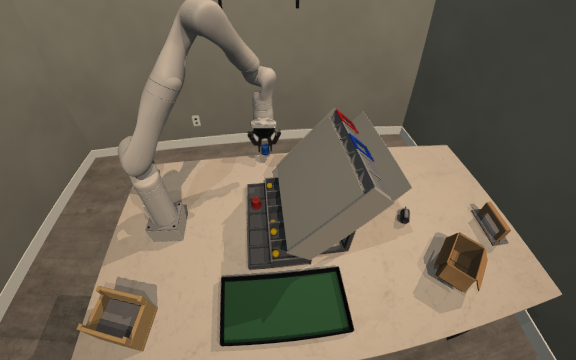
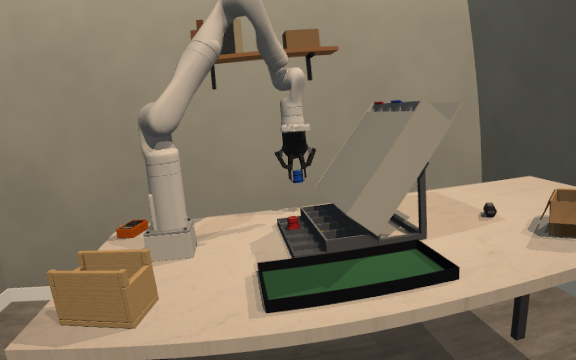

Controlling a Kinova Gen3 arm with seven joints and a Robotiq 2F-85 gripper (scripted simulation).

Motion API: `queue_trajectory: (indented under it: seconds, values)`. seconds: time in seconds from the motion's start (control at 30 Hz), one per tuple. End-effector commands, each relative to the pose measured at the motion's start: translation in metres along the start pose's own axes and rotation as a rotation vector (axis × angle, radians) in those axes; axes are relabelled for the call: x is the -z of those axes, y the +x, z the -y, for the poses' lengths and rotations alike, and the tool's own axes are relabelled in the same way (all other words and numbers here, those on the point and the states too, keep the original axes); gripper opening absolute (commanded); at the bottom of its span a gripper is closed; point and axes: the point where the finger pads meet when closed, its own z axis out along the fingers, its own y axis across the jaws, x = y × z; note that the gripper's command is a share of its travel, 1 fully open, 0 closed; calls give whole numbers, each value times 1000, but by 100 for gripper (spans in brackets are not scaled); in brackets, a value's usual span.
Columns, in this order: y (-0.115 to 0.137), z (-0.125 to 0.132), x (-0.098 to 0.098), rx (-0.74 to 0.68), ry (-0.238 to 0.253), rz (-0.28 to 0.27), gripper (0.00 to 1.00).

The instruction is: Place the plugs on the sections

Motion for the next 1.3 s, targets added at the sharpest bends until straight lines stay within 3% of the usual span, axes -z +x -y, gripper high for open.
queue_trajectory:
  seconds: [0.0,0.53,0.57,0.63,0.77,1.1,1.13,1.27]
  values:
    - [0,1,5,1,-1,-1,0]
    - [0,1,5,1,-1,-1,0]
    - [0,1,3,-280,0,-1,0]
    - [0,1,3,-299,-1,0,0]
    - [0,1,3,-492,-1,0,0]
    - [0,1,3,-501,-1,0,0]
    - [5,3,2,-777,-6,-2,0]
    - [5,3,2,-893,-8,-1,0]
